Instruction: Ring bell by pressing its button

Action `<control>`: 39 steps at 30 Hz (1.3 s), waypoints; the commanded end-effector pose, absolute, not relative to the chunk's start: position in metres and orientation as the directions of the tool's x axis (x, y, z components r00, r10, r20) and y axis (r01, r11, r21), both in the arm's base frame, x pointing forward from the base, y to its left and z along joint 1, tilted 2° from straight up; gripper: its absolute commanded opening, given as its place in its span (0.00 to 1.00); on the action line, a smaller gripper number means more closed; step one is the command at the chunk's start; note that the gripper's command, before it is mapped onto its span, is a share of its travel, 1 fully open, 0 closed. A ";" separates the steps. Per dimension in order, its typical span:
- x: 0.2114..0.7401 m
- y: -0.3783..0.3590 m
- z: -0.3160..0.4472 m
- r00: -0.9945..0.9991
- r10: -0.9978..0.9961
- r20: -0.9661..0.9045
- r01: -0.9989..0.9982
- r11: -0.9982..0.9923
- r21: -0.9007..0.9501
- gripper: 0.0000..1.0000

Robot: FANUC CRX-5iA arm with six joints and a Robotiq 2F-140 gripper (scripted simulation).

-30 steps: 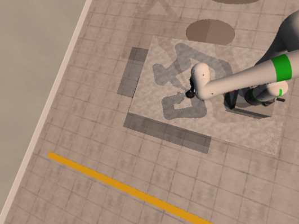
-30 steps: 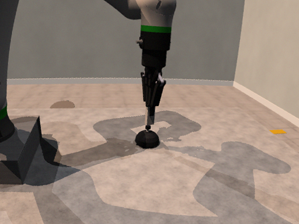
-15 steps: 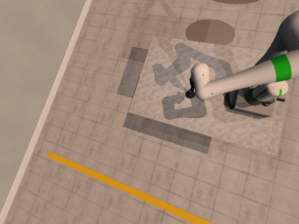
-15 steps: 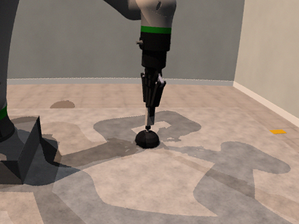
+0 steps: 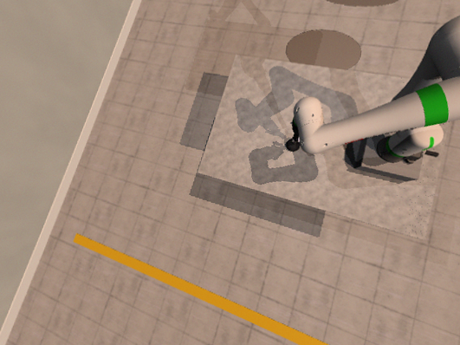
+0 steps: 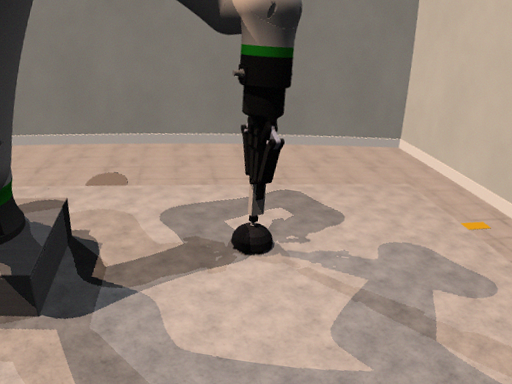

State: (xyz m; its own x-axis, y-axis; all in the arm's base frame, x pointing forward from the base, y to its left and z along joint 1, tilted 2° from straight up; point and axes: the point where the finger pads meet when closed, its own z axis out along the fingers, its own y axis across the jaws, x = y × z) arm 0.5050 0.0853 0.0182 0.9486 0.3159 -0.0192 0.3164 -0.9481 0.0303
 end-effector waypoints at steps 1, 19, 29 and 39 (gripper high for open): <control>0.505 0.085 0.018 0.949 0.316 -0.019 0.316 -0.948 0.030 0.00; 0.505 0.085 0.015 0.949 0.316 -0.019 0.316 -0.948 0.030 0.00; 0.505 0.085 0.008 0.949 0.316 -0.019 0.316 -0.948 0.030 0.00; 0.505 0.085 0.008 0.949 0.316 -0.019 0.316 -0.948 0.030 0.00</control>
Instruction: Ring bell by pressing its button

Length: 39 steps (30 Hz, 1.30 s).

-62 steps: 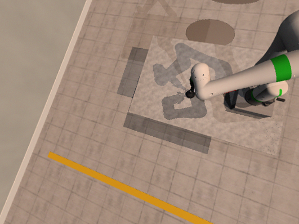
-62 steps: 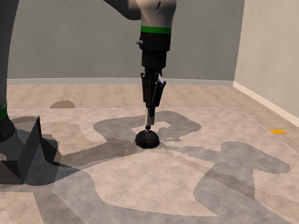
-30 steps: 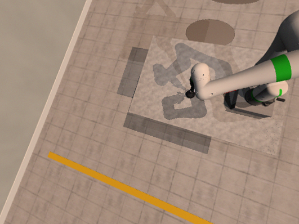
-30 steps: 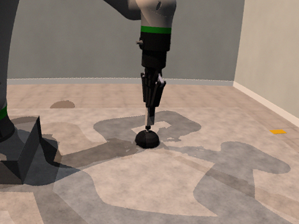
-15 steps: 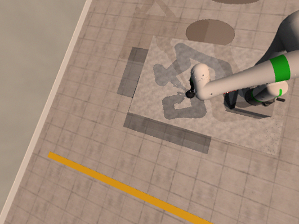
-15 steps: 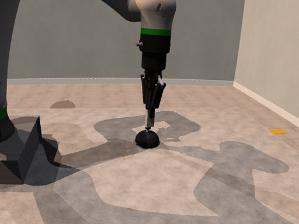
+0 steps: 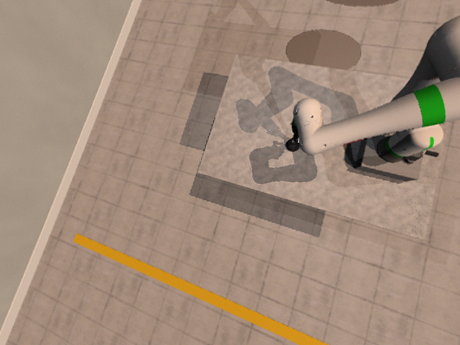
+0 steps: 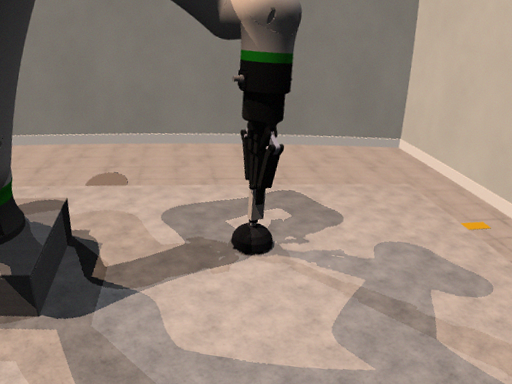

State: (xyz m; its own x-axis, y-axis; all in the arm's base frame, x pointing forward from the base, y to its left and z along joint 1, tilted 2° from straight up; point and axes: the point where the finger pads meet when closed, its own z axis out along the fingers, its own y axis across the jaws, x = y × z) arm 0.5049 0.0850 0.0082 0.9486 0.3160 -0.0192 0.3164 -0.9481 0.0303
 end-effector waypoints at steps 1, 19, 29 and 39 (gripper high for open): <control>0.505 0.085 0.008 0.949 0.316 -0.019 0.316 -0.948 0.030 0.00; 0.505 0.085 0.008 0.949 0.316 -0.019 0.316 -0.948 0.030 0.00; 0.505 0.085 0.006 0.949 0.316 -0.019 0.316 -0.948 0.030 0.00; 0.505 0.085 0.005 0.949 0.316 -0.019 0.316 -0.948 0.030 0.00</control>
